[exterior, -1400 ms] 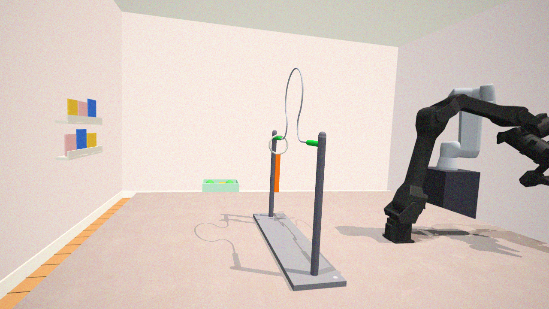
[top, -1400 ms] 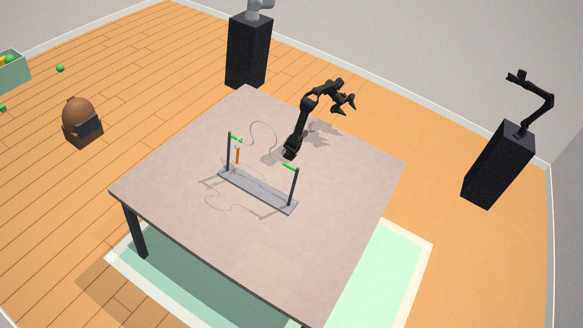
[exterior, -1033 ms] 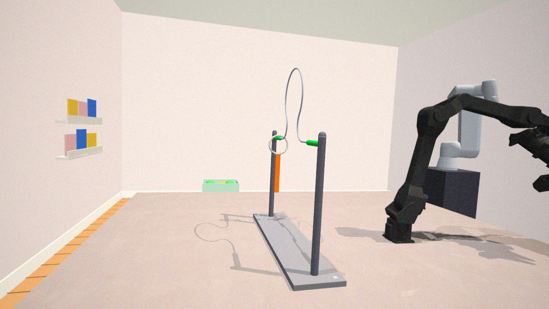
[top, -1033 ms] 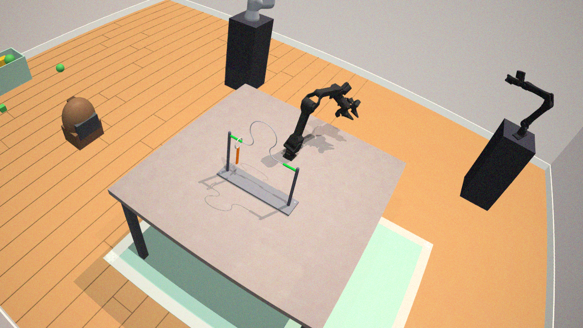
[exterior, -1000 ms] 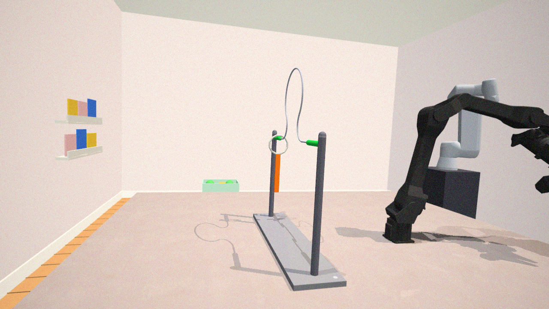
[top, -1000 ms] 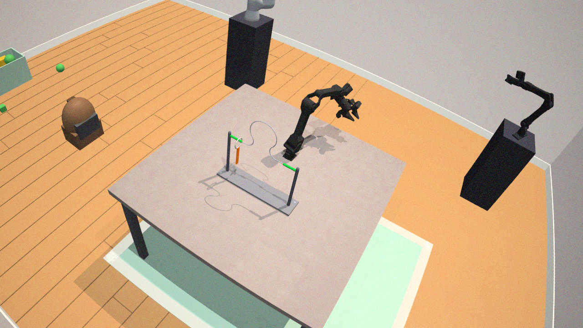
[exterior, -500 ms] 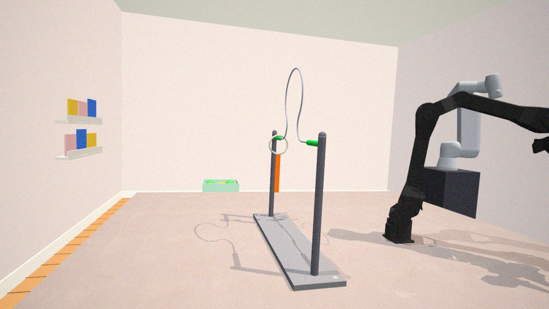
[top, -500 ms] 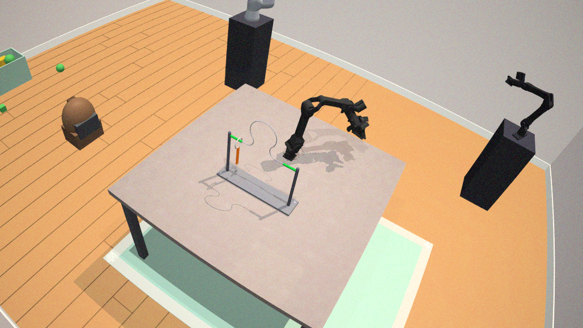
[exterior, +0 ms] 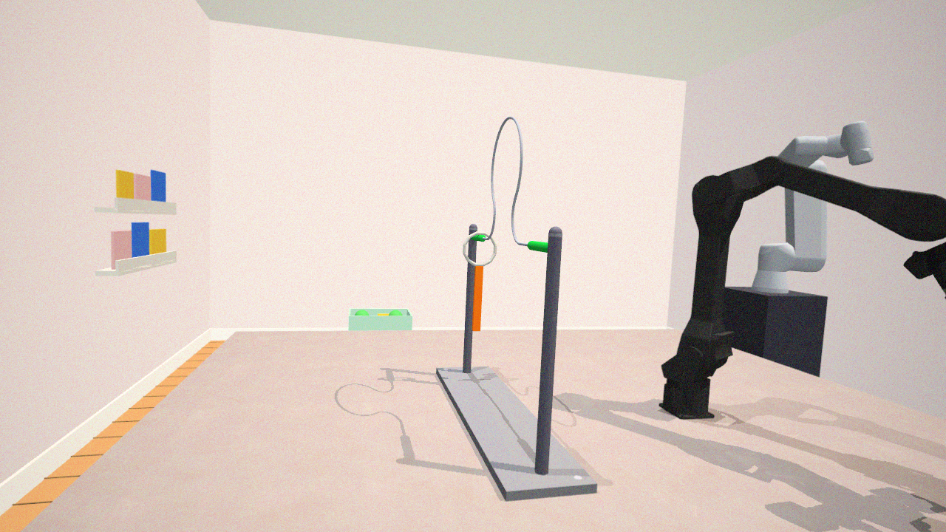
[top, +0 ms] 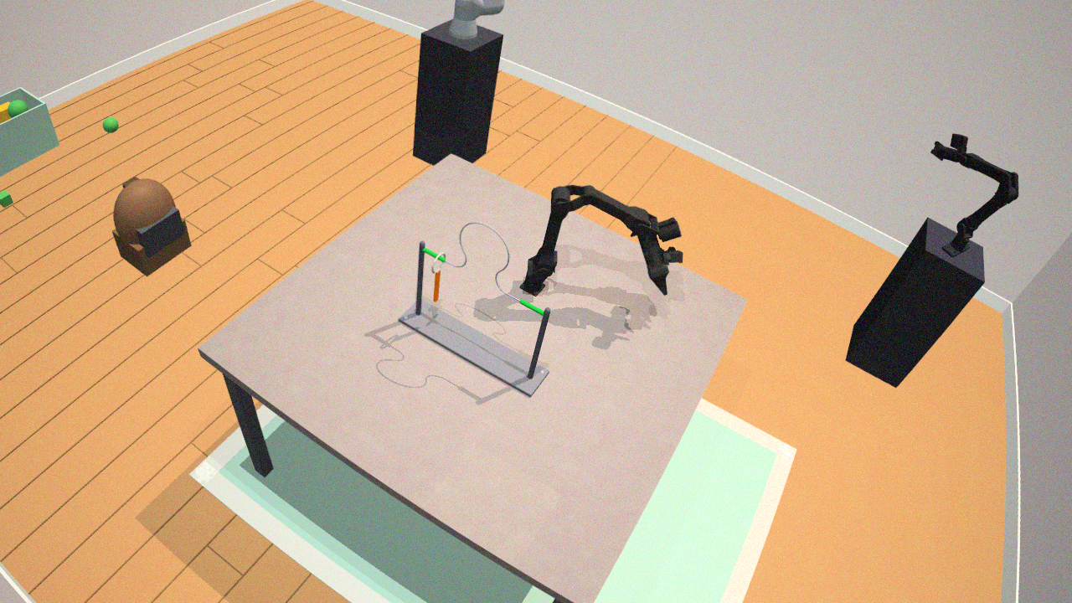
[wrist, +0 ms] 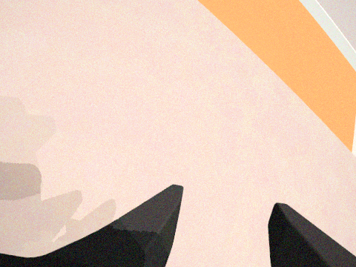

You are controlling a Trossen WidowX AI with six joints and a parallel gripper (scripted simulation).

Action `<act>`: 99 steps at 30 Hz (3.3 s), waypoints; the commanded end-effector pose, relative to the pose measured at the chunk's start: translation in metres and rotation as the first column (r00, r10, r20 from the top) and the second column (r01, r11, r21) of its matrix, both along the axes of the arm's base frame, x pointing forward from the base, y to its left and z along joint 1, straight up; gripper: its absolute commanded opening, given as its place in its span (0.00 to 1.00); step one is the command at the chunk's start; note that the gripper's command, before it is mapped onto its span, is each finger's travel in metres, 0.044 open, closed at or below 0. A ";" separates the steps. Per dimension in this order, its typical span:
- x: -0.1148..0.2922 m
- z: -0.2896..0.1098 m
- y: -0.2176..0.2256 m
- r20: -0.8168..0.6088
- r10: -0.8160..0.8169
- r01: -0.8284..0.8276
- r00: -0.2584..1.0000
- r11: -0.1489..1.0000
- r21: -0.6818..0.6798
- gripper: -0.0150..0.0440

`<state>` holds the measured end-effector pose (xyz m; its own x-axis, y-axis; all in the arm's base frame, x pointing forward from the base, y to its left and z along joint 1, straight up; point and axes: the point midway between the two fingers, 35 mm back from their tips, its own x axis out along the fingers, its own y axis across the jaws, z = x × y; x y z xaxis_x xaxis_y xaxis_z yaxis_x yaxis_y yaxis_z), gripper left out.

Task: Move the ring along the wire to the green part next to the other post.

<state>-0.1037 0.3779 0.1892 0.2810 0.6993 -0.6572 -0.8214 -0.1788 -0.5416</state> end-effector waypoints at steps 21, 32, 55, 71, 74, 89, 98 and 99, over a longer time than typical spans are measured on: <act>0.226 -0.036 -0.032 -0.363 -0.607 0.663 0.707 0.748 0.041 0.53; 0.308 -0.051 -0.089 -0.514 -0.739 0.872 0.435 0.488 0.036 0.53; 0.403 -0.080 -0.232 -0.741 -0.670 0.998 -0.041 -0.058 -0.002 0.53; 0.451 -0.108 -0.329 -0.797 -0.602 0.985 0.035 -0.114 0.130 0.53; 0.453 -0.111 -0.350 -0.797 -0.601 0.978 0.060 -0.124 0.167 0.53; 0.430 -0.118 -0.448 -0.714 -0.672 0.911 0.196 -0.144 0.386 0.53; 0.394 -0.117 -0.493 -0.608 -0.753 0.850 0.251 -0.129 0.511 0.53; 0.389 -0.117 -0.497 -0.596 -0.762 0.843 0.255 -0.127 0.523 0.53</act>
<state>0.3002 -0.1089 0.0750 0.9650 0.1322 -0.2265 -0.1119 0.9886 0.1003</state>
